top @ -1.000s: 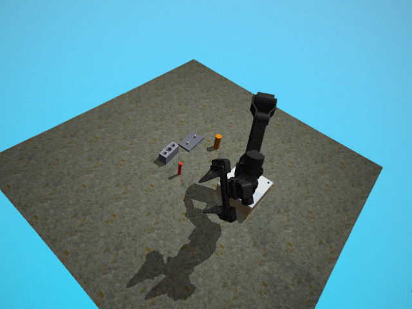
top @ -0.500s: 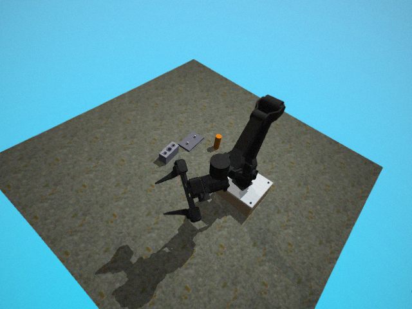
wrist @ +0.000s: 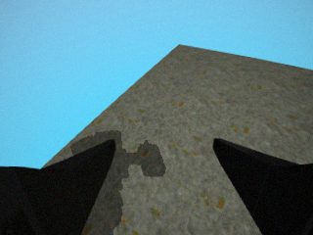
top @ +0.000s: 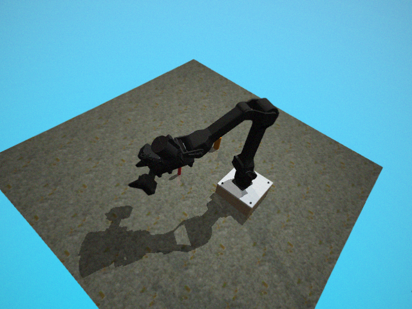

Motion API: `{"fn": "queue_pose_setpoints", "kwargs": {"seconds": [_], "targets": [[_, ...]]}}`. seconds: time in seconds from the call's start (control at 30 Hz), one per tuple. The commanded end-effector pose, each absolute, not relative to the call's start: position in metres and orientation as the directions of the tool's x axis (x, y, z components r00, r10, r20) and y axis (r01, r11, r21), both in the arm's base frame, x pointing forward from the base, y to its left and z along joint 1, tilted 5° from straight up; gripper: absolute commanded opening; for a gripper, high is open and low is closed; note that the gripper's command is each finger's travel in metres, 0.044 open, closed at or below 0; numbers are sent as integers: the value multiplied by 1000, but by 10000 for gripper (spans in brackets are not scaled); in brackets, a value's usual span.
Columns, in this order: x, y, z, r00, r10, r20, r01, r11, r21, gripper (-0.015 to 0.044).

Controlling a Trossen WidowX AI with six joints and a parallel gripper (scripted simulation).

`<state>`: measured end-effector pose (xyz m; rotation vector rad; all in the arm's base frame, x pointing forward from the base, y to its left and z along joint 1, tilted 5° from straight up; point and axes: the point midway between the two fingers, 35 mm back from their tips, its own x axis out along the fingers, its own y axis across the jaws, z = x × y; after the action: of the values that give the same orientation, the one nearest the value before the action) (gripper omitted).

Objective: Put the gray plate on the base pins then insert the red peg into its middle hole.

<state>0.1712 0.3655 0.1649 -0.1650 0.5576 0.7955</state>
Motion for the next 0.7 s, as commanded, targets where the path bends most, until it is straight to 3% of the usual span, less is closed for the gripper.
{"fn": "queue_pose_setpoints", "kwargs": {"seconds": [0.0,0.23,0.43,0.57,0.67], "targets": [[235,330,155,574,449,-685,-394,885,250,440],[296,255,143,479,208,-853,201,920,337,440],[317,183,140,274,46,-961,737,632,241,440],[319,141,143,126,-7,-992,935,336,117,440],[321,138,144,108,-11,-994,950,296,100,440]]}}
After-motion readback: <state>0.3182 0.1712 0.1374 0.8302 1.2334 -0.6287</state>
